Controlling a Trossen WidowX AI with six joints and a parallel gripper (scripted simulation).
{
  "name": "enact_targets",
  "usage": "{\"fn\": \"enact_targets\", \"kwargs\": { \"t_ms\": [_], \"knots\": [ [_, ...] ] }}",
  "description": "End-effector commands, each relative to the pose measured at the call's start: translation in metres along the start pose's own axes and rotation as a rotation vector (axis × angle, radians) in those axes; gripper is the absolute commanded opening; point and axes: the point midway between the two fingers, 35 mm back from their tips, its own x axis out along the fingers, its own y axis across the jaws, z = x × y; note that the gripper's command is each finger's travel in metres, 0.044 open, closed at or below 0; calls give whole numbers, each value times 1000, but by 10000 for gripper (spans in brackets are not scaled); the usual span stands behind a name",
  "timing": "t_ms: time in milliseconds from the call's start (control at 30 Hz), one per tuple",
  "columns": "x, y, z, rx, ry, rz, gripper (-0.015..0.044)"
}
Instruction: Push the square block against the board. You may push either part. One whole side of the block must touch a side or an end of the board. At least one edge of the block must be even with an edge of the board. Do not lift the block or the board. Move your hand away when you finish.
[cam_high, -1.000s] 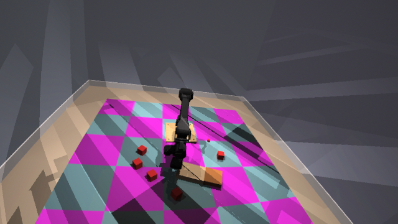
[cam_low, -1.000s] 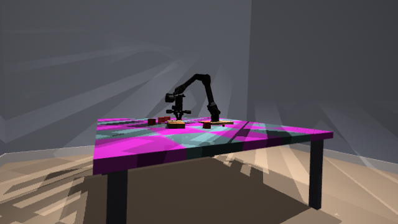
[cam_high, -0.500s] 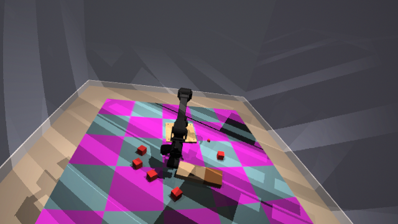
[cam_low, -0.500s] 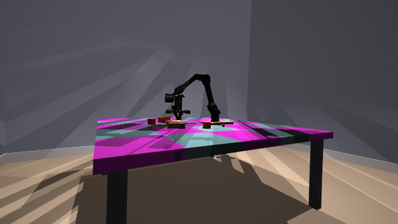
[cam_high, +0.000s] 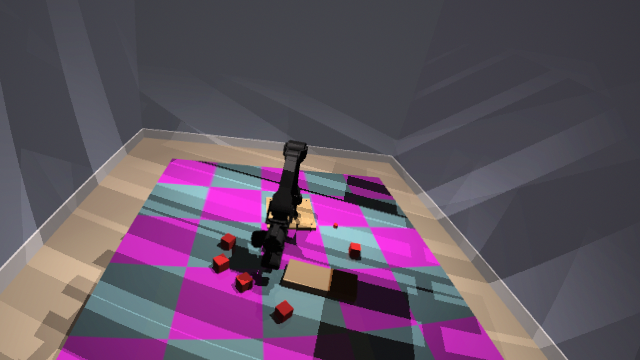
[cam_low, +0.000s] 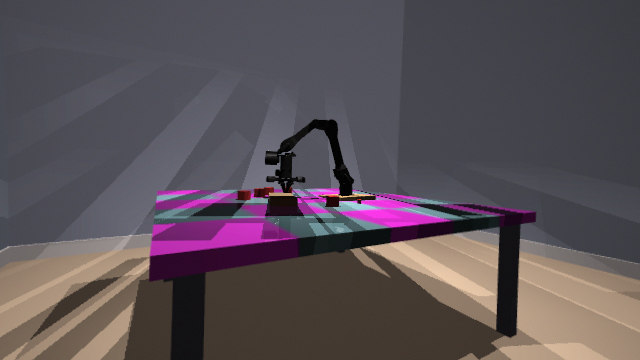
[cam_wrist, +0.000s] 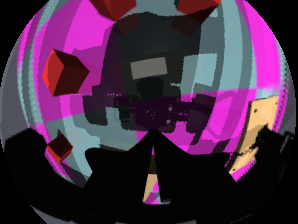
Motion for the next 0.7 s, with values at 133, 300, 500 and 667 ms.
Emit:
{"fn": "enact_targets", "kwargs": {
  "t_ms": [133, 300, 500, 667],
  "knots": [
    [-55, 0, -1, -3, 4, 0, 0],
    [-54, 4, 0, -11, 1, 20, 0],
    [-58, 23, -12, -195, 1, 20, 0],
    [-61, 40, -24, -366, 2, 20, 0]
  ]
}}
